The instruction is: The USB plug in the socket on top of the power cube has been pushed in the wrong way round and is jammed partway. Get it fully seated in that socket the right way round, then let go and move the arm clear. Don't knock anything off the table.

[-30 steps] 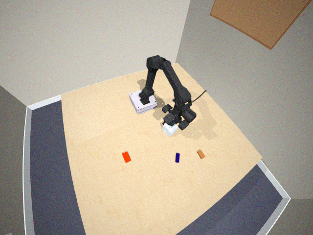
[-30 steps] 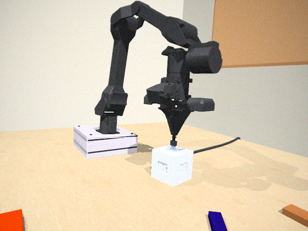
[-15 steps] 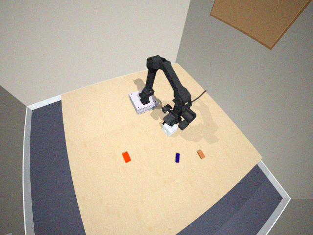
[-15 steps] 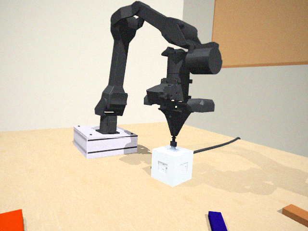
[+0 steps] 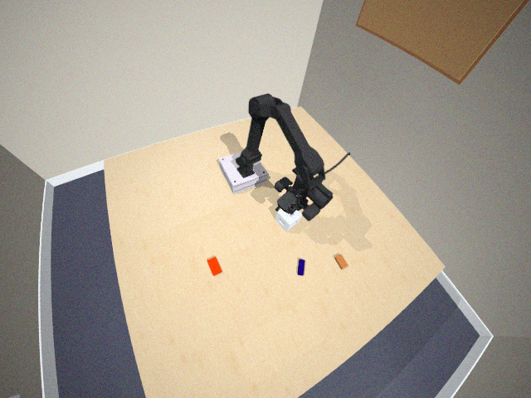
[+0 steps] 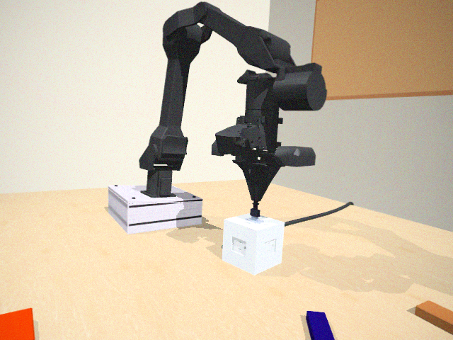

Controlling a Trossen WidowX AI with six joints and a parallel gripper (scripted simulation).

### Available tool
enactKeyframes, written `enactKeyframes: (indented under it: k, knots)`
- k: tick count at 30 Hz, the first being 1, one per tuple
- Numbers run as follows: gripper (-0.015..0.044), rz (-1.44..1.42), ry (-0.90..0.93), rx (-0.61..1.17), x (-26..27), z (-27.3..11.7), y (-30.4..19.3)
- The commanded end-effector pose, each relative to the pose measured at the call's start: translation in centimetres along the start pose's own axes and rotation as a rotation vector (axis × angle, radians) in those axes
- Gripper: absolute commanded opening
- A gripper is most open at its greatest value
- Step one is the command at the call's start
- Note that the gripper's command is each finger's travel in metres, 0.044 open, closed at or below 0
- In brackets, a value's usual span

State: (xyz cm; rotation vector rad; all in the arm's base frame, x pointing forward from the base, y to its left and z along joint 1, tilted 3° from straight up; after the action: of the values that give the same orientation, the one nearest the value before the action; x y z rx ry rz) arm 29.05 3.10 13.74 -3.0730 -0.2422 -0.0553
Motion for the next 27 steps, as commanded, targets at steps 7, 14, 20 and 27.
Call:
enactKeyframes:
  k: [7, 14, 20, 27]
  knots:
    - [0.0000, 0.005, -0.002, 0.000, -0.01, 0.21, 0.00]
    - [0.0000, 0.005, -0.002, 0.000, -0.01, 0.29, 0.00]
    - [0.0000, 0.005, -0.002, 0.000, -0.01, 0.37, 0.00]
    - [0.0000, 0.005, -0.002, 0.000, -0.01, 0.45, 0.00]
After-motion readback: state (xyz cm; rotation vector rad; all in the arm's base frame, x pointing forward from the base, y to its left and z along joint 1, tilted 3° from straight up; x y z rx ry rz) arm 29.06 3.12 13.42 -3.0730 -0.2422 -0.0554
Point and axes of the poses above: the point midway between the two fingers, 35 mm back from their tips, its own z axis out along the fingers, its own x axis across the jaws, y = z × x, the point moved 5 cm from there along -z, back along the fingers, and after that the axes turned 3 degrees about -z, right-handed, at the moved point
